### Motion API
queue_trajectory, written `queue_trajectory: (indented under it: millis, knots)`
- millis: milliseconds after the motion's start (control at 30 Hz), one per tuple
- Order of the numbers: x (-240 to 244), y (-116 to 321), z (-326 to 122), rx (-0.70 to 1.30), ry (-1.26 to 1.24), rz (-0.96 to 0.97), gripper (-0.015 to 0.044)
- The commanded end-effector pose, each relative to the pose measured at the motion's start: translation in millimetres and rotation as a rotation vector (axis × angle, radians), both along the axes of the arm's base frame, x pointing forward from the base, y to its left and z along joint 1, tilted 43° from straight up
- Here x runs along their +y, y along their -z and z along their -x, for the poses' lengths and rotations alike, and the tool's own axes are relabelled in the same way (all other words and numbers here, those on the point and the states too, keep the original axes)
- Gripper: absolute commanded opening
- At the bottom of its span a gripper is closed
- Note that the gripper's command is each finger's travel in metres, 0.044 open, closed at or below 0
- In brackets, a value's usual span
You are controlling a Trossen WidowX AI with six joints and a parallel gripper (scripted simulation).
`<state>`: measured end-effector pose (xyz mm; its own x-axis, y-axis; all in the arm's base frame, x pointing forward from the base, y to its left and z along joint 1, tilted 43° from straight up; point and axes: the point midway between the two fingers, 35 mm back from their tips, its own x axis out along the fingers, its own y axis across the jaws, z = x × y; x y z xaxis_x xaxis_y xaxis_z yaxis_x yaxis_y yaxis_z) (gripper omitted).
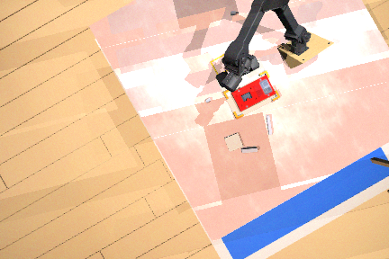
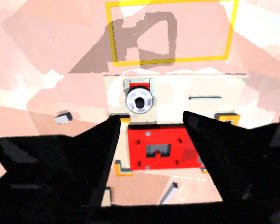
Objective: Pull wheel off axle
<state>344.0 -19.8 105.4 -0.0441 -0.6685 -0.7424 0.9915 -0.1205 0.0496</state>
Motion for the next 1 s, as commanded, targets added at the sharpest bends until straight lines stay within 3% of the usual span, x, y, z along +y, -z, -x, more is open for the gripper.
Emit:
queue_trajectory:
  millis: [0,267,800,900,967]
  knots:
    - [1.7,-4.4,-3.6,-0.016,-0.016,0.009,0.0300]
    - [3.0,0.9,-9.2,-0.016,-0.016,0.008,0.0300]
    - [-46.0,52.2,-8.9,-0.017,-0.016,0.012,0.0300]
    - [-45.8,49.5,-8.3,-0.018,-0.003,0.007,0.0221]
    - [-45.8,49.5,-8.3,-0.018,-0.003,0.007,0.0208]
